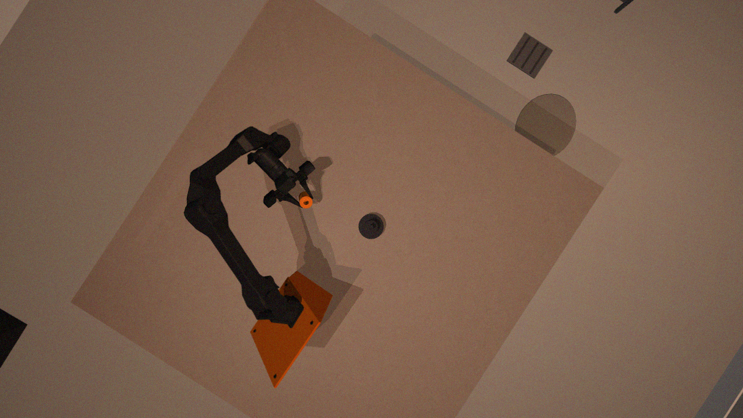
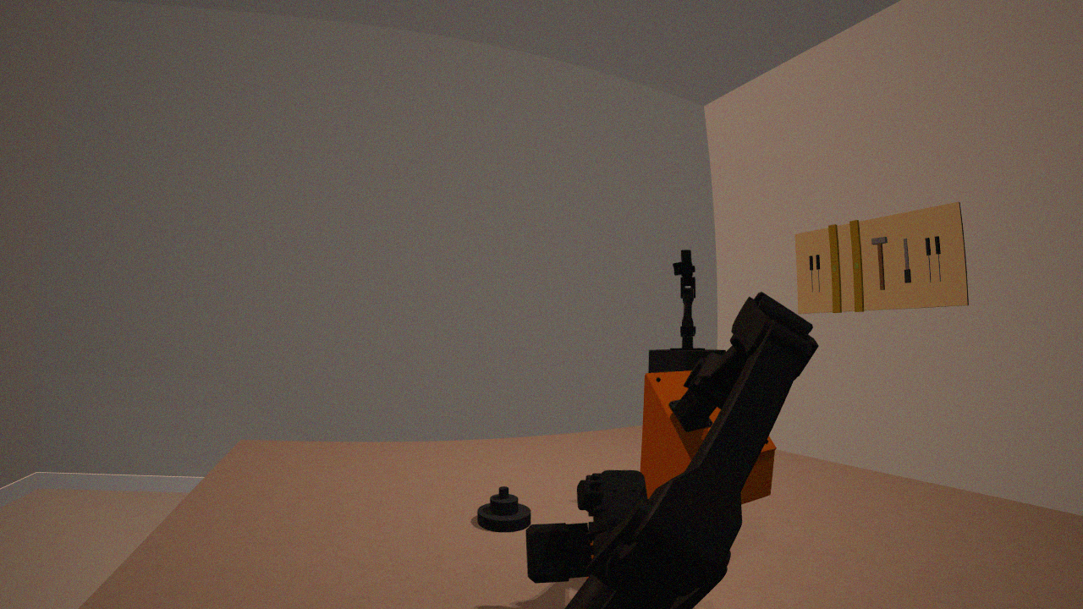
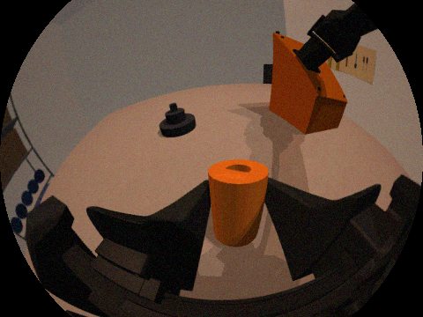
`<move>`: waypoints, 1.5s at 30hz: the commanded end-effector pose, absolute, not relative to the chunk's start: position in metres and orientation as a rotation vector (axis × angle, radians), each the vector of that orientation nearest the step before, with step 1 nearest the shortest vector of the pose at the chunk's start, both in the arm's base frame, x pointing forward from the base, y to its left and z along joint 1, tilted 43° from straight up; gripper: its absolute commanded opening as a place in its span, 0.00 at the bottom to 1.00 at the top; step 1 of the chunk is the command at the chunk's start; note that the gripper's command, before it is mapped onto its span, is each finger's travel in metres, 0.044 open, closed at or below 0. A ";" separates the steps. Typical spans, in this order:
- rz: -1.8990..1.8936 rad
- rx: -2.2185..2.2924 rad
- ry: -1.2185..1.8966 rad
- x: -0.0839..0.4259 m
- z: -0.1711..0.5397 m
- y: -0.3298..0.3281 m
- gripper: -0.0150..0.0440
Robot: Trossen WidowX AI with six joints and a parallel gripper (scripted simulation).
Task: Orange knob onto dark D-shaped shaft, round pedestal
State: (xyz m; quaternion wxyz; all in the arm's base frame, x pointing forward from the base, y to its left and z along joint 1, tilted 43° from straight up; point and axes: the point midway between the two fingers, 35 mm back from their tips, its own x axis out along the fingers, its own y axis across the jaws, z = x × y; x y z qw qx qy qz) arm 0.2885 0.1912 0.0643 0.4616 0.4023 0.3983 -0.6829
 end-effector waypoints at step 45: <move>-1.674 0.980 0.964 0.290 0.068 0.195 0.74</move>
